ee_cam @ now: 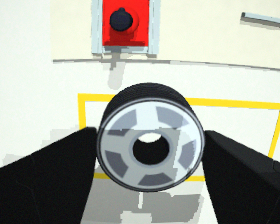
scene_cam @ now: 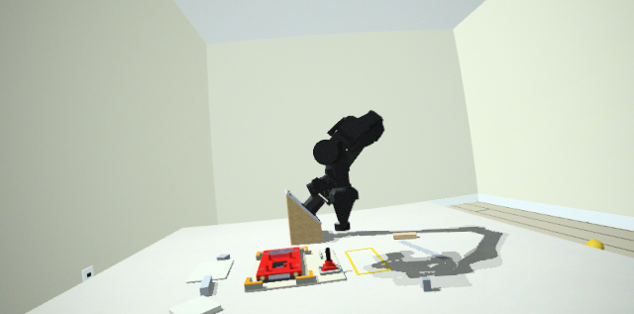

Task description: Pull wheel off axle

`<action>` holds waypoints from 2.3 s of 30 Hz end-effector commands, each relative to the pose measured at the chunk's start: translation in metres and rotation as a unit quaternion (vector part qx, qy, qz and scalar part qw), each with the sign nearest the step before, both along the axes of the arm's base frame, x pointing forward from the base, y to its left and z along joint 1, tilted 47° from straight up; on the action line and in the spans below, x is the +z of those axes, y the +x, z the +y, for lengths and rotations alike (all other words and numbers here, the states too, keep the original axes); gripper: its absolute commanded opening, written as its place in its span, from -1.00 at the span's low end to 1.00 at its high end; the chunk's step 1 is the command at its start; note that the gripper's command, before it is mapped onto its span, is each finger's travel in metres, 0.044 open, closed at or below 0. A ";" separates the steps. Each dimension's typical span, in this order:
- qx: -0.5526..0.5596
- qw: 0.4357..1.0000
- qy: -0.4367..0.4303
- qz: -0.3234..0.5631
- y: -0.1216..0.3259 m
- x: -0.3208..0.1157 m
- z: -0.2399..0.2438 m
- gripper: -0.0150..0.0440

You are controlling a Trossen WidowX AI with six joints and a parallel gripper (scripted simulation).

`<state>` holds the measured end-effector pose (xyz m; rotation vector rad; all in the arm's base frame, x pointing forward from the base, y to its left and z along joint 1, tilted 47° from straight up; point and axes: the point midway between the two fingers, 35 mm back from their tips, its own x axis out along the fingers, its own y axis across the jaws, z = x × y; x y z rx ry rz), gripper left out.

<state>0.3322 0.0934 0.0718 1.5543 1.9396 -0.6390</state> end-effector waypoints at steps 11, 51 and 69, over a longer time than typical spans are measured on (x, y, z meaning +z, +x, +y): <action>-0.001 1.000 0.002 0.005 -0.038 0.039 0.025 -0.49; 0.002 1.000 0.002 0.006 -0.063 -0.023 0.100 0.04; -0.005 1.000 -0.001 0.003 -0.062 0.014 0.041 0.79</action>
